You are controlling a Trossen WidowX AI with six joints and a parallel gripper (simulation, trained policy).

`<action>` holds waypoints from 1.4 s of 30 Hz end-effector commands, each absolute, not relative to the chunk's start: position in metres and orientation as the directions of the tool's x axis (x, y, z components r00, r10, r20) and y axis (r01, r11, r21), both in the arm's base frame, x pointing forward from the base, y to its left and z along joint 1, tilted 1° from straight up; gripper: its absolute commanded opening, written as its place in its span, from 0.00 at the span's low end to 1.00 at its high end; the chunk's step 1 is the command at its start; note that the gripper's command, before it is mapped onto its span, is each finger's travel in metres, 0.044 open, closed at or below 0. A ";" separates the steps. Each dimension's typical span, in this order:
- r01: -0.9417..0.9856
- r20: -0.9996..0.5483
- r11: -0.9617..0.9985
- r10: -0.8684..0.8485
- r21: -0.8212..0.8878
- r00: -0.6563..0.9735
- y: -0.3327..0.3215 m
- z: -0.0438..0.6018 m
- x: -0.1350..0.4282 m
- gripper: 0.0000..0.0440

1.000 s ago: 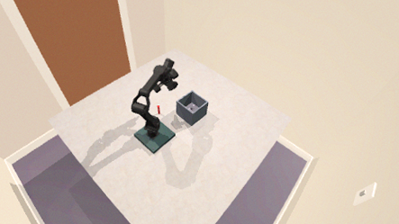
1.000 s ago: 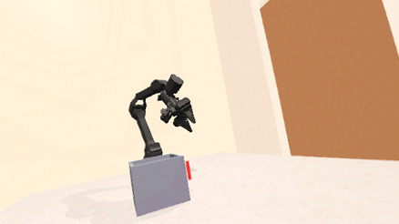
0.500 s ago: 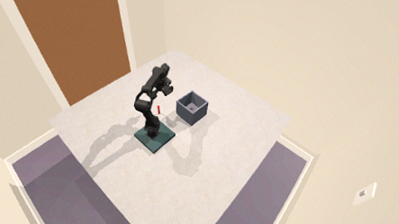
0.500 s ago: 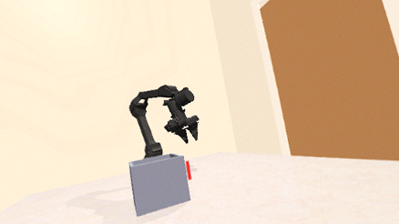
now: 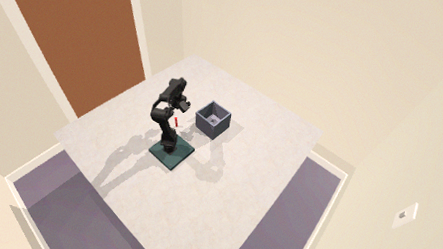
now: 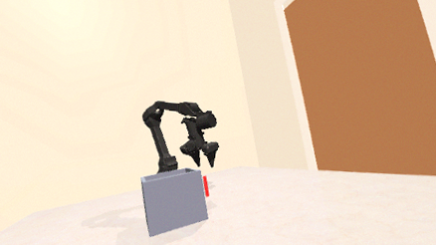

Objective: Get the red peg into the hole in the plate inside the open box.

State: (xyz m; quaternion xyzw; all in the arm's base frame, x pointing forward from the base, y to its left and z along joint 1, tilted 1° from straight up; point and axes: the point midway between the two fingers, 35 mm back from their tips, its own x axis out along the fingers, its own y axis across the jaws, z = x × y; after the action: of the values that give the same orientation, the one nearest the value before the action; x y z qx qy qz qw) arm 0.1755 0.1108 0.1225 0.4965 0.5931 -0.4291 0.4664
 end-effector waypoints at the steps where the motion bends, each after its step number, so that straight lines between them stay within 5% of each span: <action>1: 0.983 -0.980 0.163 0.165 -0.083 -0.110 0.106 0.105 0.169 1.00; 17: 0.982 -0.984 0.157 0.124 -0.105 -0.125 0.096 0.053 0.165 0.95; 20: 0.982 -0.985 0.163 0.123 -0.098 -0.118 0.096 0.046 0.166 0.84; 34: 0.971 -0.985 0.228 0.131 -0.076 -0.108 0.102 0.034 0.178 0.03; 42: 0.975 -0.979 0.221 0.198 0.008 -0.037 0.108 0.053 0.190 0.00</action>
State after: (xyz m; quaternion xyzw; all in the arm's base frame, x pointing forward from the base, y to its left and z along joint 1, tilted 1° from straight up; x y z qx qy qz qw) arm 0.1830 0.1043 0.0427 0.4698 0.6067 -0.4117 0.4917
